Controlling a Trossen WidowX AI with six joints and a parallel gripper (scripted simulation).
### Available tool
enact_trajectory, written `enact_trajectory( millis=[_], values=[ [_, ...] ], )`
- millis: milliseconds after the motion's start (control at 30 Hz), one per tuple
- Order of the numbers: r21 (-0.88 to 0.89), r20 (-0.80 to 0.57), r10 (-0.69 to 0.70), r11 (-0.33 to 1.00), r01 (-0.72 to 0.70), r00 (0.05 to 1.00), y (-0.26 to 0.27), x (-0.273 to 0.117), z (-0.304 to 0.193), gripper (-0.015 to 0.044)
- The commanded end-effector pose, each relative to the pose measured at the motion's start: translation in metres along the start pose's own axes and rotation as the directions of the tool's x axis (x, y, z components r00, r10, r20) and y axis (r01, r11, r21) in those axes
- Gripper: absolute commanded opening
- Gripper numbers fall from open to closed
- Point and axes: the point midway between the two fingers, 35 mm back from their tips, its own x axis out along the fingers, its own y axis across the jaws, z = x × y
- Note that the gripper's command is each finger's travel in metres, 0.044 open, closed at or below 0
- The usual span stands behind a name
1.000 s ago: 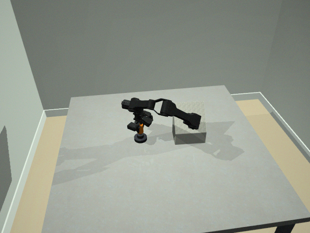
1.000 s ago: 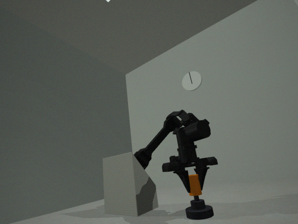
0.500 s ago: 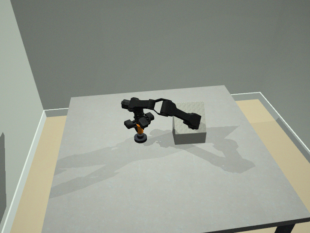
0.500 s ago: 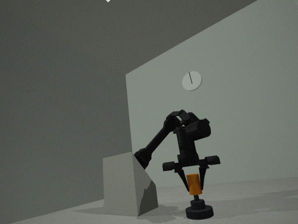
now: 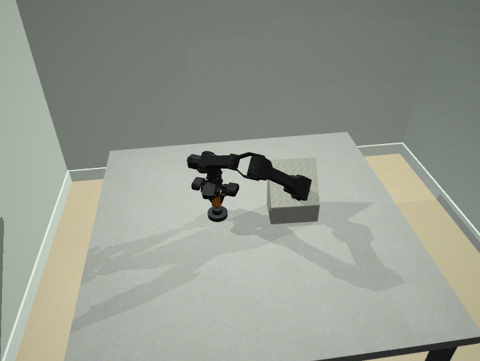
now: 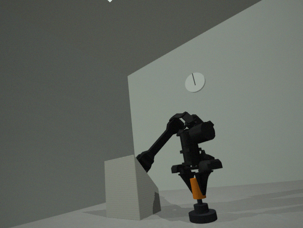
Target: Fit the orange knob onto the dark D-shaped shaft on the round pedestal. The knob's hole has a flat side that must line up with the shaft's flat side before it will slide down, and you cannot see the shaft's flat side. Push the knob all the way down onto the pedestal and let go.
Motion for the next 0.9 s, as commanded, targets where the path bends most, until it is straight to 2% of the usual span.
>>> enact_trajectory(
  millis=[0, 133, 267, 467, 867],
  values=[
    [0.441, 0.002, -0.012, 0.897, 0.01, 1.0, -0.0046, -0.0036, 0.0018, 0.0],
    [0.671, 0.002, -0.012, 0.741, 0.007, 1.0, -0.0041, -0.0043, 0.0021, 0.0],
    [0.849, 0.002, -0.012, 0.528, 0.004, 1.0, -0.0033, -0.0047, 0.0023, 0.0],
    [0.983, 0.002, -0.012, 0.183, 0.0, 1.0, -0.001, -0.005, 0.0025, 0.0],
    [0.985, 0.002, -0.012, 0.172, 0.0, 1.0, 0.0012, -0.0023, 0.001, 0.0]
  ],
)
